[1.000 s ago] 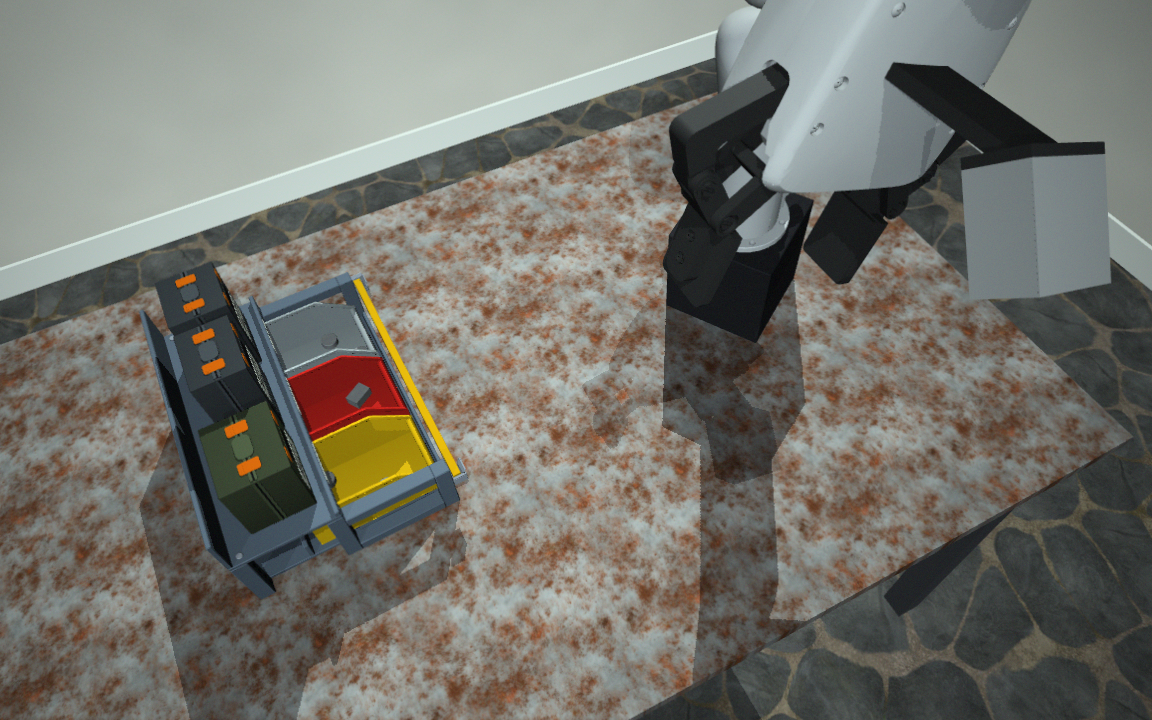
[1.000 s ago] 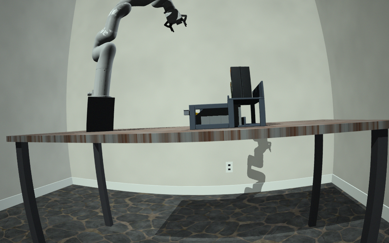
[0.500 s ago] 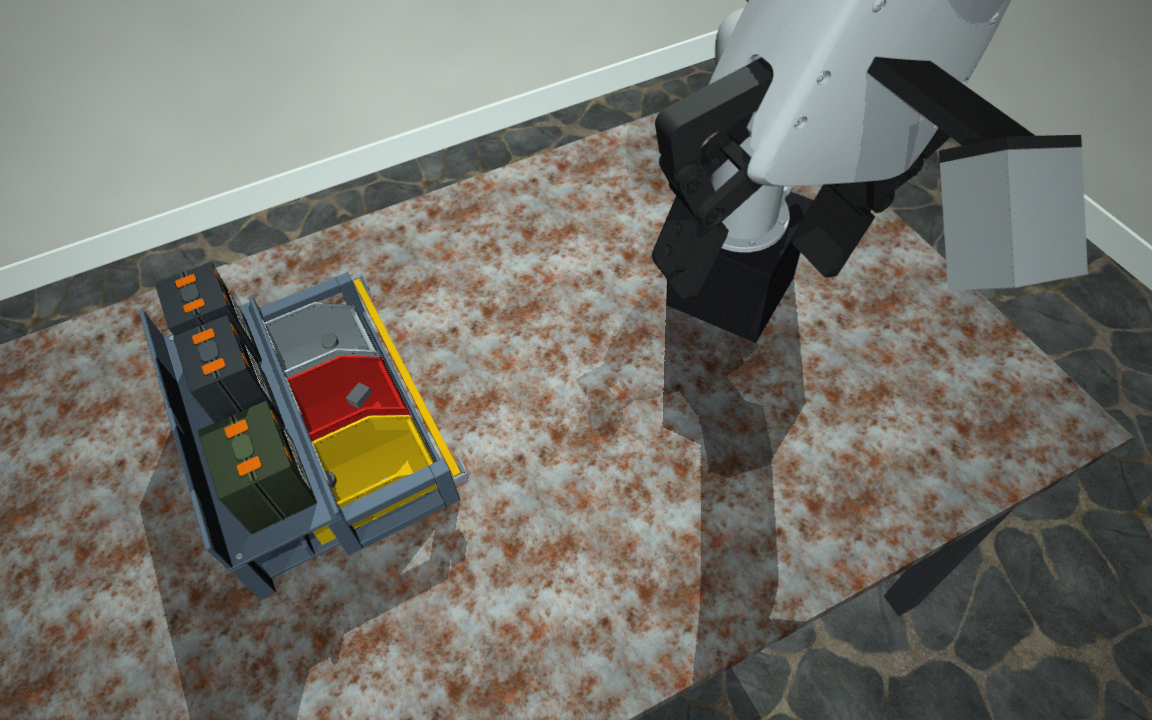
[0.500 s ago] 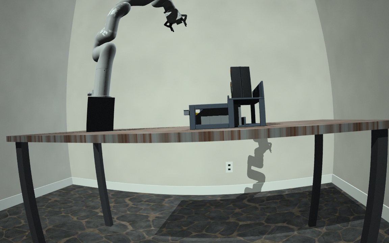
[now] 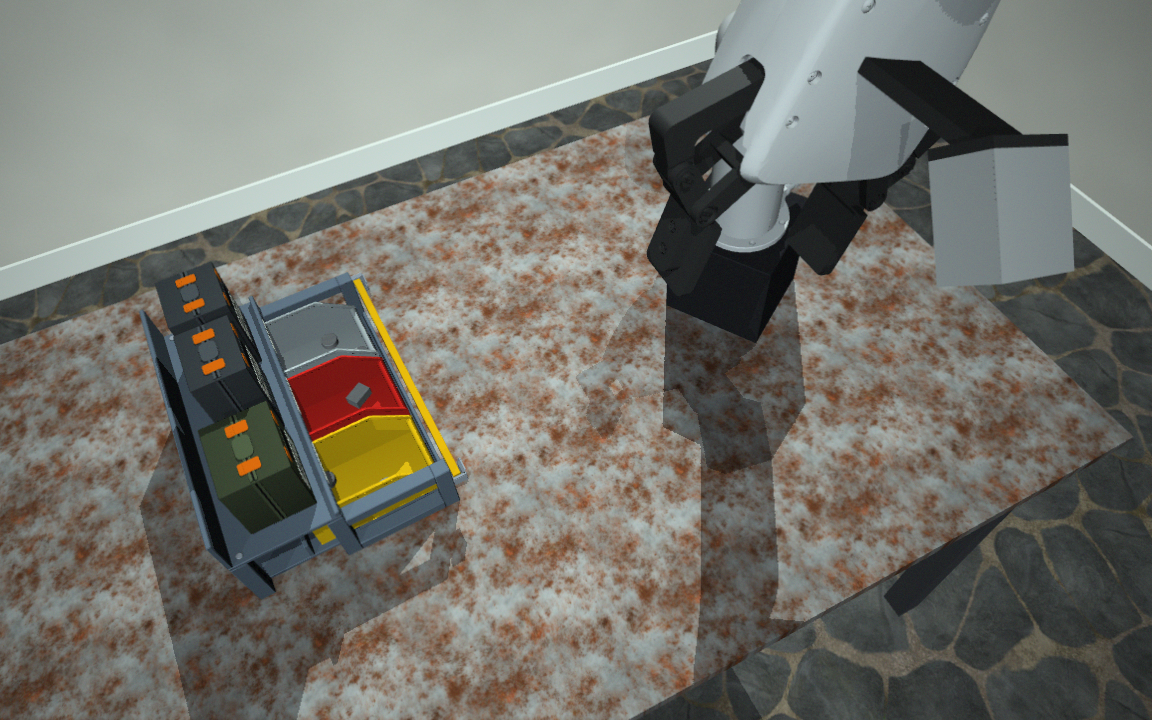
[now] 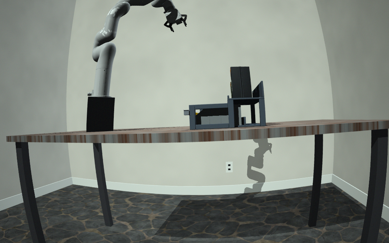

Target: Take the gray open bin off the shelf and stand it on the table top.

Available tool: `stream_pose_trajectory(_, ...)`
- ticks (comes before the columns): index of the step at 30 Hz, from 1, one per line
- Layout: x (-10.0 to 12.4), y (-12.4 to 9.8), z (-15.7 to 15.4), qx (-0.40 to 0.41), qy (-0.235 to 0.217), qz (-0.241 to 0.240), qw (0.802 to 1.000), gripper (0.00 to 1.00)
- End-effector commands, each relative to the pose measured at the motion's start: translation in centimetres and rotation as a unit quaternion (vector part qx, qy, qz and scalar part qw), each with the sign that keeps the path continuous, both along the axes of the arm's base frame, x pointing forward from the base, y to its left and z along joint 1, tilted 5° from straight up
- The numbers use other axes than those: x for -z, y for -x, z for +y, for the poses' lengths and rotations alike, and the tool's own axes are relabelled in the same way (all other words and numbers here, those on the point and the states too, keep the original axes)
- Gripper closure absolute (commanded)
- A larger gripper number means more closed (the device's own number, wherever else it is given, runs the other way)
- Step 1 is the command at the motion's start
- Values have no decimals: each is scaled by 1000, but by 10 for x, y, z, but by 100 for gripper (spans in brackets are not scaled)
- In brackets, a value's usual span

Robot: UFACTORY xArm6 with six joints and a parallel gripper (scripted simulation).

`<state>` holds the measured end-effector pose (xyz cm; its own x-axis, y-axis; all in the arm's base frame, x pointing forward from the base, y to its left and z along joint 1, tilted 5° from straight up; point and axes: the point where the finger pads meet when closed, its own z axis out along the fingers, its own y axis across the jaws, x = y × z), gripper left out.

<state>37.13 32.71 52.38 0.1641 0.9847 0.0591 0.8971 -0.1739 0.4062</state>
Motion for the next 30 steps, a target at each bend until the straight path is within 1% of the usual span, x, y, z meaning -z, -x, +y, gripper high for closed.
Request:
stream_pose_trajectory(1,-1,0,-1,0,-2,-2,1000,0)
stream_pose_trajectory(30,0,0,-4,0,-2,-2,1000,0)
